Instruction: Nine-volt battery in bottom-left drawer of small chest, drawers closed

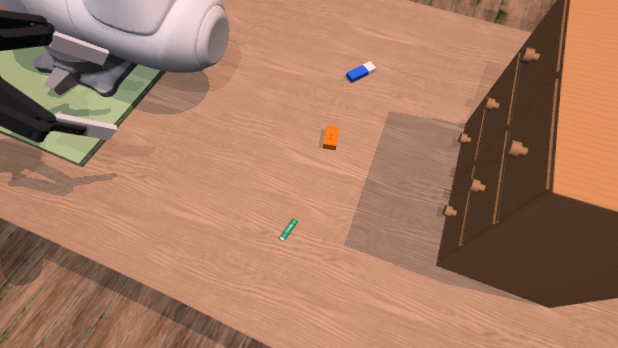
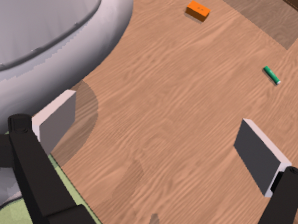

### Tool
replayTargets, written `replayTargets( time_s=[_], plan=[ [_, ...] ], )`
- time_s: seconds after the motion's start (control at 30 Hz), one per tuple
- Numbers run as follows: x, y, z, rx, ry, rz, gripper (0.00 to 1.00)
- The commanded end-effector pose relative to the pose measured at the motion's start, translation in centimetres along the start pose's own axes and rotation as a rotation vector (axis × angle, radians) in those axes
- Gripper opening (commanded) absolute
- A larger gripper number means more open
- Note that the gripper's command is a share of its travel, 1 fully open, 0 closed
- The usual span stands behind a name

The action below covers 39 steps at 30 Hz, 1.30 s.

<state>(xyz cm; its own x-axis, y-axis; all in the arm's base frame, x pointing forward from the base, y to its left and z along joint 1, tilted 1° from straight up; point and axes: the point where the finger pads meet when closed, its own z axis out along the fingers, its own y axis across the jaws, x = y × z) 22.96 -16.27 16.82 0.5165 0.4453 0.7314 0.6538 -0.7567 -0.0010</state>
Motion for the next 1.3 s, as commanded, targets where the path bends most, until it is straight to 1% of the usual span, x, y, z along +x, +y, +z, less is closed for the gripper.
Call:
replayTargets(
  time_s=[0.0,0.57,0.7,0.83,0.93,1.03,1.1,1.2,1.23,1.27],
  plan=[
    [0.0,0.0,0.0,0.0,0.0,0.0,1.0],
    [0.0,0.0,0.0,0.0,0.0,0.0,1.0],
    [0.1,0.1,0.0,0.009,-0.005,0.008,1.0],
    [0.5,0.4,0.0,0.047,-0.03,0.04,1.0],
    [1.1,0.8,0.0,0.096,-0.07,0.084,1.0],
    [2.1,1.6,0.1,0.154,-0.135,0.145,1.0],
    [2.1,1.6,0.1,0.154,-0.135,0.145,1.0],
    [3.7,2.8,0.4,0.209,-0.227,0.218,1.0],
    [3.7,2.8,0.4,0.209,-0.227,0.218,1.0],
    [4.4,3.3,0.6,0.223,-0.264,0.244,1.0]
  ],
)
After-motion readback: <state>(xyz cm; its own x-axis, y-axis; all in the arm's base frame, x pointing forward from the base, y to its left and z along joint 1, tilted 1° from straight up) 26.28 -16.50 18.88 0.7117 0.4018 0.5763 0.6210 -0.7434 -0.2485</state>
